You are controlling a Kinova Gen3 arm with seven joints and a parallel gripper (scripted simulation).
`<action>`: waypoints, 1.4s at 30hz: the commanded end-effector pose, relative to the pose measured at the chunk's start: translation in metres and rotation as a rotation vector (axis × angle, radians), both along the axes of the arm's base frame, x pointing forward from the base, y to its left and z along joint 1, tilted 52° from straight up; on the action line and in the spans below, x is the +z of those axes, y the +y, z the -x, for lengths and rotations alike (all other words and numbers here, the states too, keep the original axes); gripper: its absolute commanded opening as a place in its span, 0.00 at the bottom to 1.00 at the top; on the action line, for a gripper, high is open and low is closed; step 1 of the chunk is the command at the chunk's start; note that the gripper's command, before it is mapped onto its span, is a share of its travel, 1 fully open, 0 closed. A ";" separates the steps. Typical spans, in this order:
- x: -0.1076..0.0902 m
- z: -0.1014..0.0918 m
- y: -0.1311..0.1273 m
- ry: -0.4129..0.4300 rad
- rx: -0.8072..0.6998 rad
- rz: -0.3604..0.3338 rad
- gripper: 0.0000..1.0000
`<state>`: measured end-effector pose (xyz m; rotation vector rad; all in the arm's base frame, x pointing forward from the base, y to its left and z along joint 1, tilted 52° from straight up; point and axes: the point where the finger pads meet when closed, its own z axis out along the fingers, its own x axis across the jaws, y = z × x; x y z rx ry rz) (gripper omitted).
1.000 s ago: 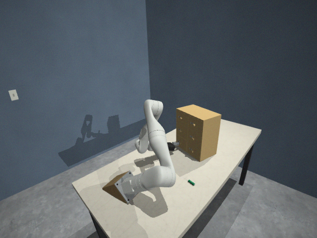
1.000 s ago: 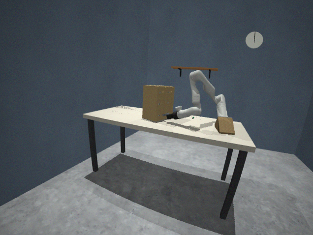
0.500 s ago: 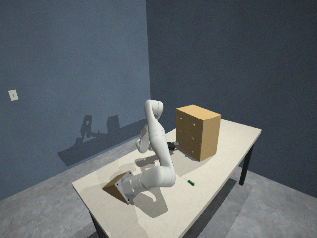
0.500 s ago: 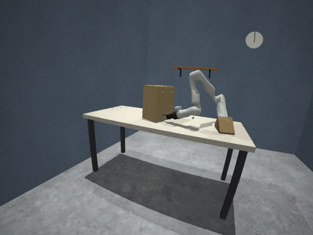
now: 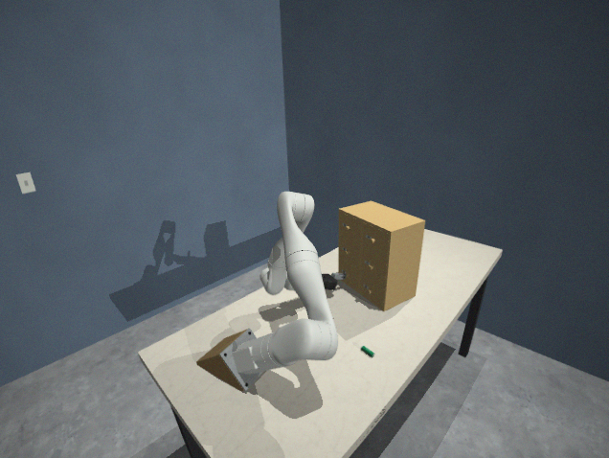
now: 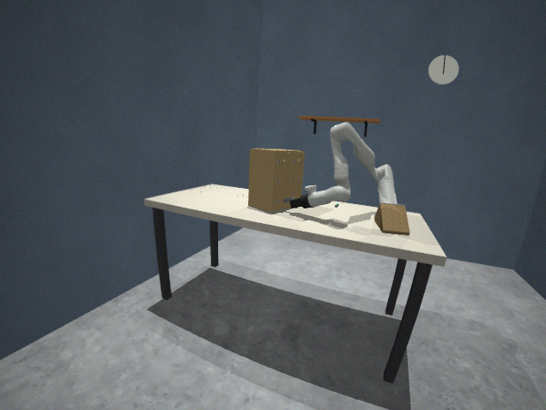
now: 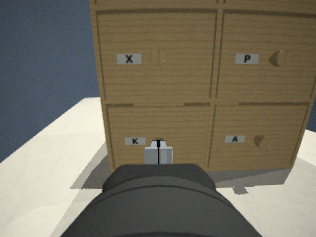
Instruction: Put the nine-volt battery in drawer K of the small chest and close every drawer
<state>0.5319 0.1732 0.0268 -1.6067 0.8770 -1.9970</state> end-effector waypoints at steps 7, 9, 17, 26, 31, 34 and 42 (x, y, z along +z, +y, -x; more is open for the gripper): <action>0.001 0.000 0.001 -0.002 0.001 -0.001 0.00; 0.001 0.000 0.001 -0.002 0.001 -0.001 0.00; 0.001 0.000 0.001 -0.002 0.001 -0.001 0.00; 0.001 0.000 0.001 -0.002 0.001 -0.001 0.00; 0.001 0.000 0.001 -0.002 0.001 -0.001 0.00; 0.001 0.000 0.001 -0.002 0.001 -0.001 0.00; -0.001 0.003 0.001 -0.002 0.001 -0.001 0.00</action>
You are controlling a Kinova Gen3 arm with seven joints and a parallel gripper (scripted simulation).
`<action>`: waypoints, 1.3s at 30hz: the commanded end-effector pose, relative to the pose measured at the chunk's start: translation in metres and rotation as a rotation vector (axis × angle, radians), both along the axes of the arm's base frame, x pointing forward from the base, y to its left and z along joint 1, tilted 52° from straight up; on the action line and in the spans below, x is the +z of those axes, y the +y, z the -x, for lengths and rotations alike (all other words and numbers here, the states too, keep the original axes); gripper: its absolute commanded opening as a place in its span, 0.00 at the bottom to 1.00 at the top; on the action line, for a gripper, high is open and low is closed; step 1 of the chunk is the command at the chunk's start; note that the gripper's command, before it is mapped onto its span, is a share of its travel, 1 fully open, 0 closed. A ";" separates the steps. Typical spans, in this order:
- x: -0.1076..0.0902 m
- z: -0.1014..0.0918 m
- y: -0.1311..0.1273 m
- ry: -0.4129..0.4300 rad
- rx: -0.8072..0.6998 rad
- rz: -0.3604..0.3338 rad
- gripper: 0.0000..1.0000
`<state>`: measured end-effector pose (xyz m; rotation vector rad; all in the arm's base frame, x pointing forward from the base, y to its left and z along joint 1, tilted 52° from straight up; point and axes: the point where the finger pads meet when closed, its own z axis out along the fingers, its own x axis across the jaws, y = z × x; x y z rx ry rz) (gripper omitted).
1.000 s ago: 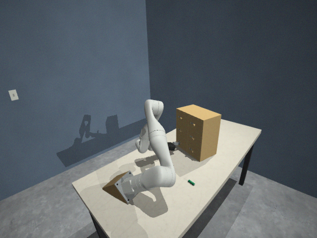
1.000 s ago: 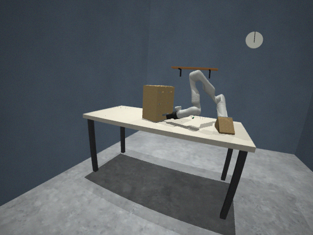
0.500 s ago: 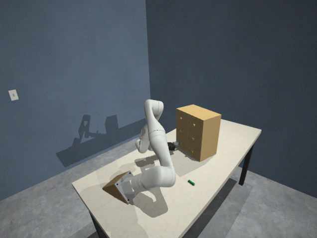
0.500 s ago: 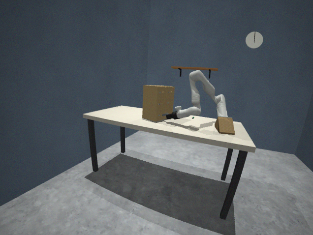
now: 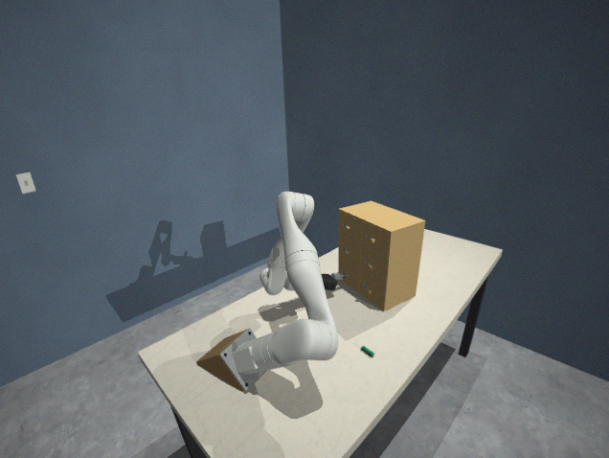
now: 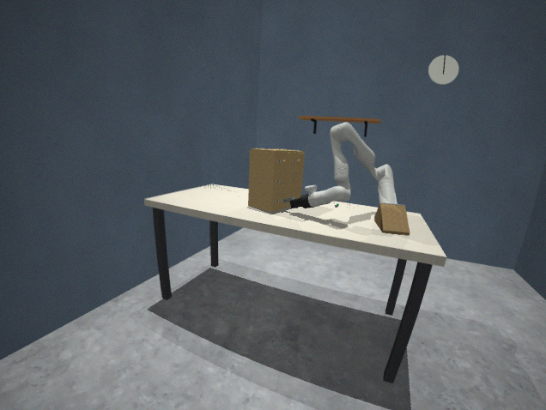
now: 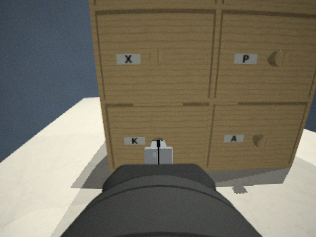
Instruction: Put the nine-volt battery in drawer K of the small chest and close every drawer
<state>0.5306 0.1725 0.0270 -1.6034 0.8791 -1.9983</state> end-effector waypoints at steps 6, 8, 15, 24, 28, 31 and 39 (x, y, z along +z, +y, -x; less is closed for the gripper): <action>-0.010 0.027 0.000 0.000 0.002 0.000 0.00; -0.014 0.035 -0.001 0.000 0.002 0.000 0.00; -0.017 0.045 -0.001 0.000 0.003 0.000 0.00; -0.008 0.071 0.018 0.000 0.002 0.000 0.00; 0.001 0.097 0.036 0.000 0.002 0.000 0.00; 0.004 0.105 0.042 0.000 0.002 0.000 0.00; 0.006 0.110 0.046 0.001 0.002 0.000 0.00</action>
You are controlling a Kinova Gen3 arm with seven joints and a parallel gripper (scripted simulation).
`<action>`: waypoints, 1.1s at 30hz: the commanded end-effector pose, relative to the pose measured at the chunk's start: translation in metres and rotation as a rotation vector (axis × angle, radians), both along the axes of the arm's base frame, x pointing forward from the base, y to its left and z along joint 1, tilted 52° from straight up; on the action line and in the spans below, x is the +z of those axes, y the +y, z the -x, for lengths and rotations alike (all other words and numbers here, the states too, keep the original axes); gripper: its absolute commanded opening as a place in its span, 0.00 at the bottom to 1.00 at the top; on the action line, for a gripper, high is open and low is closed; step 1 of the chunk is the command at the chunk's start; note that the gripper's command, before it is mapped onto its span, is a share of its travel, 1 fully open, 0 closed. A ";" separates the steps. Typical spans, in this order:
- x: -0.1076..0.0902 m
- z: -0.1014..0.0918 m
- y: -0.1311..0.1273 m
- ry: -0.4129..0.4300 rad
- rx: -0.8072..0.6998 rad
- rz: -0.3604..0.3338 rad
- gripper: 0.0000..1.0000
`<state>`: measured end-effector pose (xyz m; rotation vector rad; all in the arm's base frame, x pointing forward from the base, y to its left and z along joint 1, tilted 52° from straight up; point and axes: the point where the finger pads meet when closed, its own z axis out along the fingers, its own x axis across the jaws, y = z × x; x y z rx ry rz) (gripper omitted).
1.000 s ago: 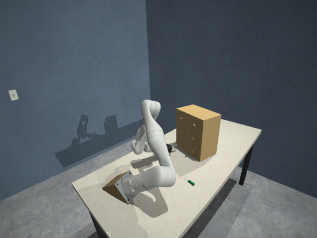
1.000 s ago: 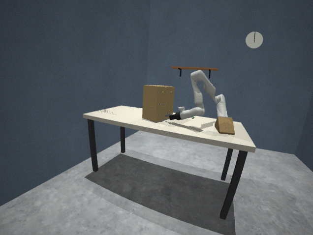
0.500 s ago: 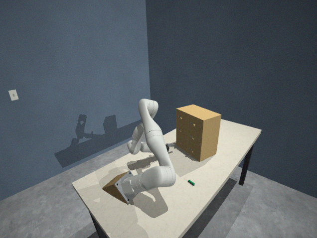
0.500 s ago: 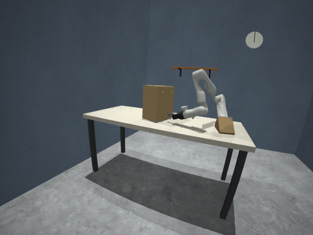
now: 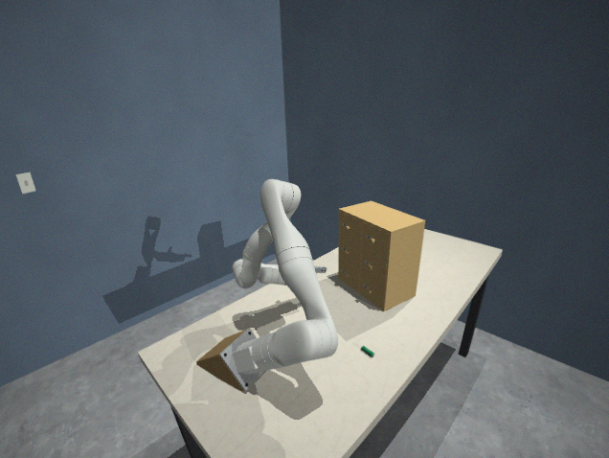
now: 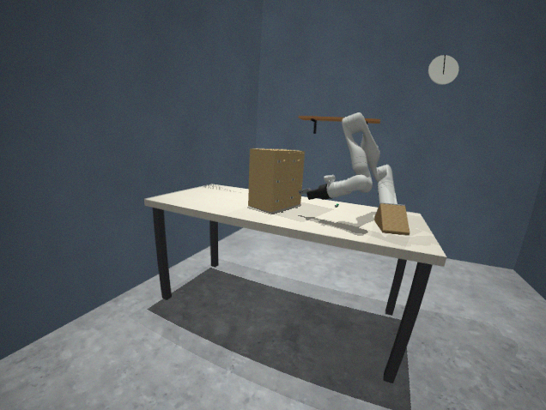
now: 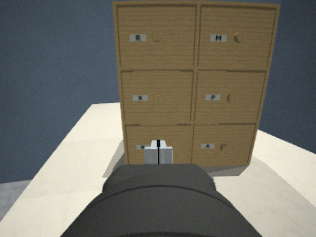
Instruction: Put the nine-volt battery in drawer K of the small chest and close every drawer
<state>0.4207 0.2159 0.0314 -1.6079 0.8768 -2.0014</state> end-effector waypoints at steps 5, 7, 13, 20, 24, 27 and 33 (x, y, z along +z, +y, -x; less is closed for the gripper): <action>0.002 0.001 0.003 0.007 -0.006 -0.008 0.00; 0.002 0.002 0.004 0.015 -0.014 -0.010 0.00; 0.003 0.005 0.006 0.039 -0.039 -0.019 0.00; 0.006 0.013 0.012 0.110 -0.112 -0.044 0.00; 0.009 0.019 0.017 0.164 -0.168 -0.063 0.00; 0.009 0.021 0.018 0.179 -0.184 -0.068 0.00; 0.014 0.032 0.026 0.277 -0.286 -0.103 0.00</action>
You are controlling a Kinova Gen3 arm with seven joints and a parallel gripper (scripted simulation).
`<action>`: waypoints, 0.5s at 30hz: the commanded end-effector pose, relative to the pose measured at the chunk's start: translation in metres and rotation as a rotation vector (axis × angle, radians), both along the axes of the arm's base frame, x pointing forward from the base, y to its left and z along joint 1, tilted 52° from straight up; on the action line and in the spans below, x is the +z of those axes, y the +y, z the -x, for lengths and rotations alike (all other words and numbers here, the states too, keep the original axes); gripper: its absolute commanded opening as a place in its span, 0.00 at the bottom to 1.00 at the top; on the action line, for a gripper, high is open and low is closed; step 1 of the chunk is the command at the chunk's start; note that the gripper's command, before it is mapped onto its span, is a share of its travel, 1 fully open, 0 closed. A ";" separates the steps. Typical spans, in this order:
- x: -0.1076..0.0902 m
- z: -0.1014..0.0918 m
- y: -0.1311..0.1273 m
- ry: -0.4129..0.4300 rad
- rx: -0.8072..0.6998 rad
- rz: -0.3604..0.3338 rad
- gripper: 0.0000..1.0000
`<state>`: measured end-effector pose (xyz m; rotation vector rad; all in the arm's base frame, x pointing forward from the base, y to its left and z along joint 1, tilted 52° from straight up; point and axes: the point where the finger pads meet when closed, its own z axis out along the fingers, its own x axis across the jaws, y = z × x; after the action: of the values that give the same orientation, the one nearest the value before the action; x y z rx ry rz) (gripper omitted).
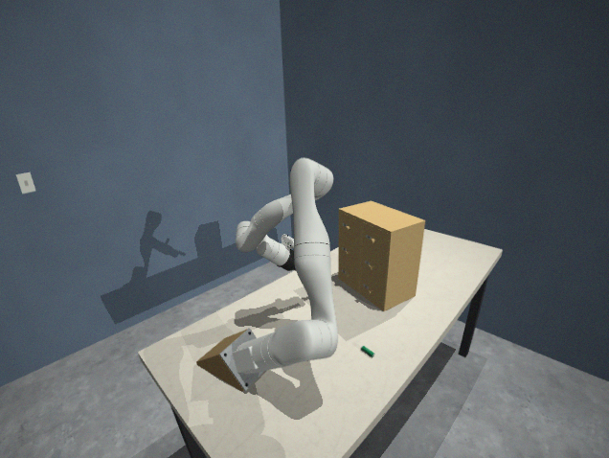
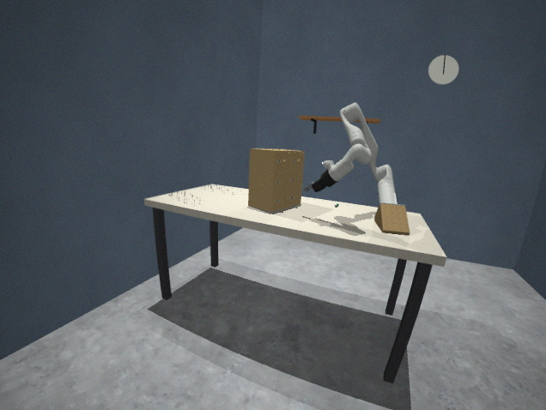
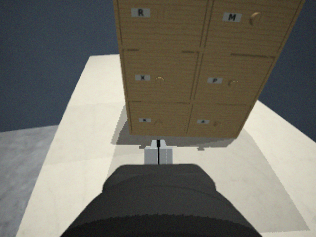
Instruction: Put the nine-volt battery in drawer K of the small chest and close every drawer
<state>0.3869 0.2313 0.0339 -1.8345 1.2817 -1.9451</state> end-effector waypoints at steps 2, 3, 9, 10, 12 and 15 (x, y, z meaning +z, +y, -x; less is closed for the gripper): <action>0.013 0.002 0.014 0.045 -0.068 -0.065 0.00; 0.014 0.004 0.016 0.063 -0.087 -0.071 0.00; 0.019 0.017 0.025 0.174 -0.207 -0.109 0.00; 0.019 0.017 0.025 0.174 -0.207 -0.109 0.00; 0.020 0.019 0.027 0.193 -0.228 -0.116 0.00; 0.022 0.026 0.032 0.251 -0.290 -0.136 0.00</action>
<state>0.3571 0.2551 0.0476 -1.9881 1.7196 -1.7896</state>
